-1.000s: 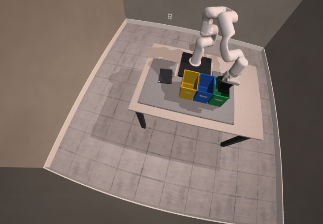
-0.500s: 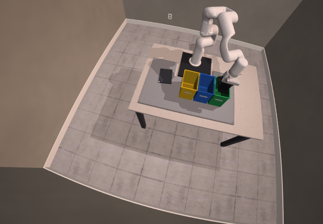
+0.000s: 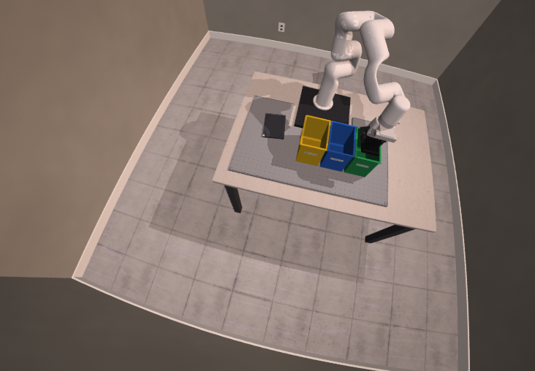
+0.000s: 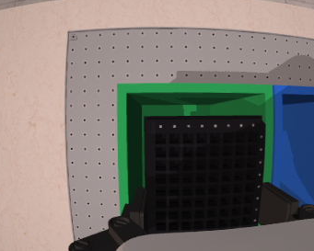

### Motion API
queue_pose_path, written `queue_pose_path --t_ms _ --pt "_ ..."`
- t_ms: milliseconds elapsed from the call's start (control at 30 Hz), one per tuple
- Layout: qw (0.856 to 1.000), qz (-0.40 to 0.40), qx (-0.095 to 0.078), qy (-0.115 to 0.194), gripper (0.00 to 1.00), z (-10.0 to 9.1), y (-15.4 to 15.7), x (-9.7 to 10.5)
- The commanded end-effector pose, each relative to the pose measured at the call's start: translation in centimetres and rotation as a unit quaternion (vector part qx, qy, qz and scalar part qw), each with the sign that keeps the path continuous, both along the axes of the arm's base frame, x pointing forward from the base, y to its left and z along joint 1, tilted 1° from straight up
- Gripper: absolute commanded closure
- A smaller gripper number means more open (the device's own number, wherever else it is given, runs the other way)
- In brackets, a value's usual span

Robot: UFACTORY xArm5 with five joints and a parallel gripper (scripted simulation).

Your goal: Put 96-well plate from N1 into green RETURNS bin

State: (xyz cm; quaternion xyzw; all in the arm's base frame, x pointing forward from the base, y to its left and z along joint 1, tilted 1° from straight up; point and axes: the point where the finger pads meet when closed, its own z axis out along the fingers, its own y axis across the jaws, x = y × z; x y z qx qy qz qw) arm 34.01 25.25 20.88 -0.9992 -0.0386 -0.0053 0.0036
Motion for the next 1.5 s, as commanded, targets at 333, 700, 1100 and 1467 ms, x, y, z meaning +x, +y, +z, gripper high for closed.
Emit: queue_pose_path --t_ms 333,700,1100,1467 --pt "1.0 0.0 0.001 -0.002 0.0 0.0 0.06 0.08" --pt "1.0 0.0 0.001 -0.002 0.0 0.0 0.06 0.08" --pt "1.0 0.0 0.001 -0.002 0.0 0.0 0.06 0.08" --pt "1.0 0.0 0.001 -0.002 0.0 0.8 0.04 0.08"
